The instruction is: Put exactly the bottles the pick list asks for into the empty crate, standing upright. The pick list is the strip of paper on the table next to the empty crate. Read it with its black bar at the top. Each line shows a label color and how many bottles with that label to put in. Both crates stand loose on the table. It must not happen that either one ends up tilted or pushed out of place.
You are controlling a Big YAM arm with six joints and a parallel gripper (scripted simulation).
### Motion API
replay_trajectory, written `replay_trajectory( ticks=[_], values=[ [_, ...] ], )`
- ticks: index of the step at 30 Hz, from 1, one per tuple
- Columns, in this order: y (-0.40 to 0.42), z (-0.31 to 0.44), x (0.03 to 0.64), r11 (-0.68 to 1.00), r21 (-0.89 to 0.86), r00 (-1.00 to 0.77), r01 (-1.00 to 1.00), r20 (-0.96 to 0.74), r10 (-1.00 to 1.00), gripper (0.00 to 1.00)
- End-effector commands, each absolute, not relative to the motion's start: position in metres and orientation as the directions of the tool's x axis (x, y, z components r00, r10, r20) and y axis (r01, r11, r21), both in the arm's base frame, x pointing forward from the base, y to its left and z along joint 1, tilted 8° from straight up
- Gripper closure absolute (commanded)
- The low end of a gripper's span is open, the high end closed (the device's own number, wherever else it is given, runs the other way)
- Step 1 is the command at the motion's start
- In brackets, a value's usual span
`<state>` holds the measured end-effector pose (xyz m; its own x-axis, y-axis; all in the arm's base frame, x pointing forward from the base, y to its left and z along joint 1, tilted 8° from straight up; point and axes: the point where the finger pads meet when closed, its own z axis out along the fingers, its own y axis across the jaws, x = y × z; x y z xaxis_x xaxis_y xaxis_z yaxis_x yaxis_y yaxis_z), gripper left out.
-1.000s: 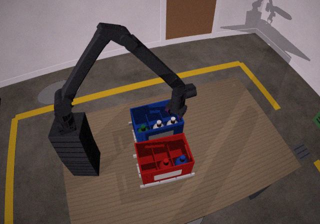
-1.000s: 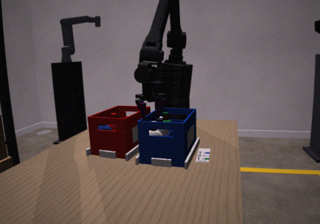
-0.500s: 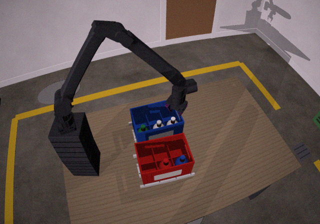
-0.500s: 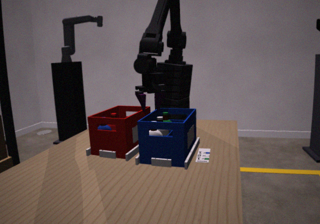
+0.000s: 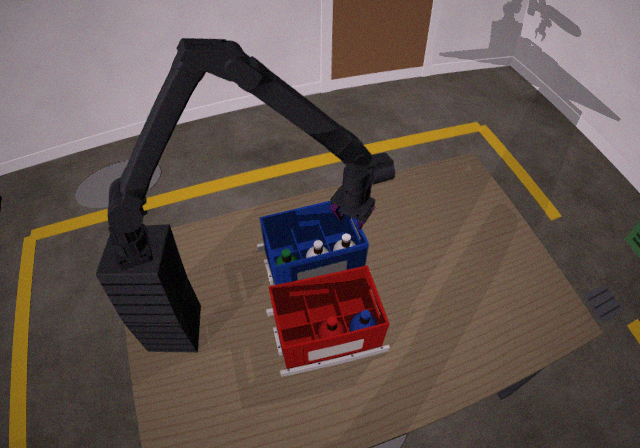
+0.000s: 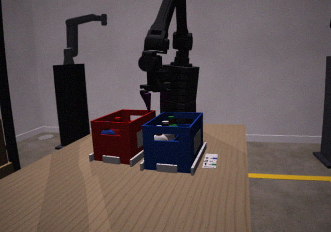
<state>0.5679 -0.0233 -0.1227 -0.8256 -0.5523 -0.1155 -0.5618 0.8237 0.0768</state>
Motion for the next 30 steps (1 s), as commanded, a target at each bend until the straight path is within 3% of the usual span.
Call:
replay_trajectory(
  ticks=[1,30],
  values=[
    [-0.0224,-0.1106,0.5709,0.822,0.069,-0.823,-0.565,-0.122,-0.555,0.39],
    [-0.0214,-0.1117,0.5773,0.824,0.060,-0.823,-0.563,-0.135,-0.552,0.39]
  ],
)
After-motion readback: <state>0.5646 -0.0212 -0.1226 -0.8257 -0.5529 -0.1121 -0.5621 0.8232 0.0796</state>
